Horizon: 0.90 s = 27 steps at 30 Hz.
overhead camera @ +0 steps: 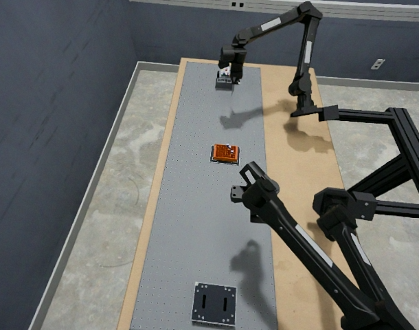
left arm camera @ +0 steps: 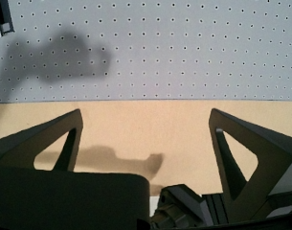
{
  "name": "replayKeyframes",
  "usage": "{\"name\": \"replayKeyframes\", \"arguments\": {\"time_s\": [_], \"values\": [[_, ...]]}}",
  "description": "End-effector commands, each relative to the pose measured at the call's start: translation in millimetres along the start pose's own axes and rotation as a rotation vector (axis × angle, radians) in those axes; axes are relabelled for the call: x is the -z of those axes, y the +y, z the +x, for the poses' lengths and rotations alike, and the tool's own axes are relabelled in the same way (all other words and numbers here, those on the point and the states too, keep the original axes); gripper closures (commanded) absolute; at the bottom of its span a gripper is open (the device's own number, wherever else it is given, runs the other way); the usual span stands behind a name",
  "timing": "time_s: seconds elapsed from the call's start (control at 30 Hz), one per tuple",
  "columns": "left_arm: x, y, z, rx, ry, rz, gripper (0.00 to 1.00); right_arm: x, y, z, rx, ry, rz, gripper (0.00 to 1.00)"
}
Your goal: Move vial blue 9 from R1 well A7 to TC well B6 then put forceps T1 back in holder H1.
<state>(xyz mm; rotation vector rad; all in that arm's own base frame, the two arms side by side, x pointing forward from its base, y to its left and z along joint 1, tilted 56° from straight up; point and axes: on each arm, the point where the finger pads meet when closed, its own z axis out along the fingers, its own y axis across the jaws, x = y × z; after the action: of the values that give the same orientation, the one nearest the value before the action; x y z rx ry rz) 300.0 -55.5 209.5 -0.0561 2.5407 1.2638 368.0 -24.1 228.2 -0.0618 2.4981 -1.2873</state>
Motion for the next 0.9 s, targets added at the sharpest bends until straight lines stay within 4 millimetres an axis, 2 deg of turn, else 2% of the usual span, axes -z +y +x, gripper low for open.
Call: {"name": "replayKeyframes", "arguments": {"time_s": [0.0,0.2,0.23,0.4,0.7,0.8,0.87], "values": [[5.2,2.5,-5.7,0.015,-0.006,0.003,0.0,2.9,-17.2,-6.2,0.001,-0.001,0.001,0.93],[5.2,2.5,-5.7,0.015,-0.006,0.003,0.0,2.3,-22.4,-7.0,0.006,0.002,0.001,0.93],[5.2,2.5,-5.7,0.015,-0.006,0.003,0.0,-1.5,-19.5,0.4,0.022,0.012,0.002,0.93],[5.2,2.5,-5.7,0.015,-0.006,0.003,0.0,5.1,-36.1,-9.3,-0.008,-0.007,-0.003,0.93],[5.2,2.5,-5.7,0.015,-0.006,0.003,0.0,4.3,-50.1,-7.2,-0.002,-0.003,-0.002,0.93],[5.2,2.5,-5.7,0.015,-0.006,0.003,0.0,0.4,-46.5,-1.4,0.014,0.007,-0.001,0.93],[5.2,2.5,-5.7,0.015,-0.006,0.003,0.0,4.3,-55.1,-6.8,-0.004,-0.004,-0.002,0.93]]}}
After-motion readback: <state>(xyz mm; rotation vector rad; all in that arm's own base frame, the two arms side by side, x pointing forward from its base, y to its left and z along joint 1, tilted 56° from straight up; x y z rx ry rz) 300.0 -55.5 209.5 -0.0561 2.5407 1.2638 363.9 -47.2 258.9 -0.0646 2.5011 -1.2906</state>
